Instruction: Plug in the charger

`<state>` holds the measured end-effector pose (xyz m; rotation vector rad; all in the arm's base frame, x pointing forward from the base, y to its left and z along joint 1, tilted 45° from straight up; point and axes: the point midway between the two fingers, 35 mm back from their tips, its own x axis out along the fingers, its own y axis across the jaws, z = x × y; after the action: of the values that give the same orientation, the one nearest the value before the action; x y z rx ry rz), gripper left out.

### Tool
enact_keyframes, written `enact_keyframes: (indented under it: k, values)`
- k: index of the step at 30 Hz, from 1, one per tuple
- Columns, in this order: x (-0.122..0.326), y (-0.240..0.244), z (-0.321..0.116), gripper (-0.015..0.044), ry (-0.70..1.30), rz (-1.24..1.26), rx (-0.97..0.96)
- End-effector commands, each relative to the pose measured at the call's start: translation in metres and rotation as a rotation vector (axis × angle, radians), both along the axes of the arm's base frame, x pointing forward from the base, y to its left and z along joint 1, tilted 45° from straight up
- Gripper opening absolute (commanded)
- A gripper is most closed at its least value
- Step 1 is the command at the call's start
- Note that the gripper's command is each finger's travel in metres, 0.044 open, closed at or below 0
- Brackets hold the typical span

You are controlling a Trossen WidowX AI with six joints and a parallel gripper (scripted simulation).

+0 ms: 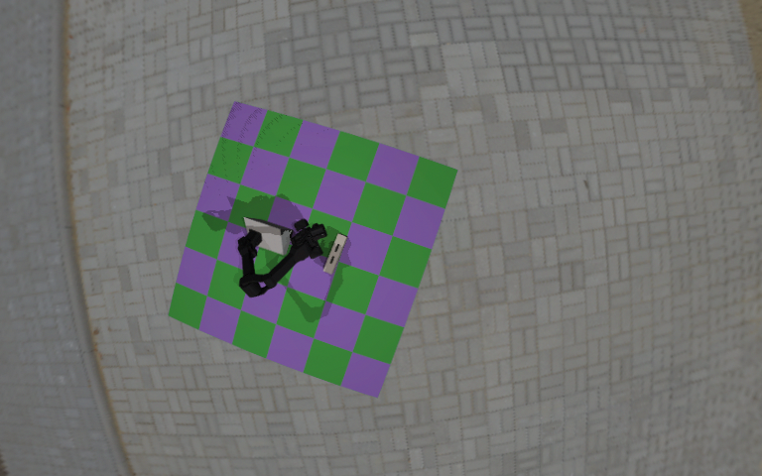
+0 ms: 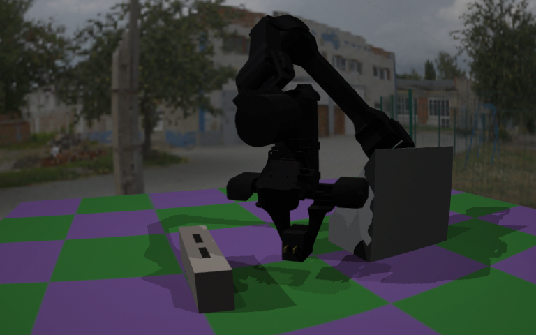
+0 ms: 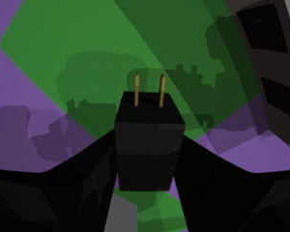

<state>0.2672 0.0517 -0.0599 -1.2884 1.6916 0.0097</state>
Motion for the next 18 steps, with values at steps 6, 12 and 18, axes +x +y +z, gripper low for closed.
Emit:
enact_keyframes:
  k: [6,12,18]
  values:
    - [0.0024,-0.0011,-0.0043,0.0,-0.111,-0.112,0.017]
    - [0.0039,-0.0027,-0.0069,0.0,-0.18,-0.183,0.024]
    - [0.0053,-0.0043,-0.0094,0.0,-0.249,-0.255,0.031]
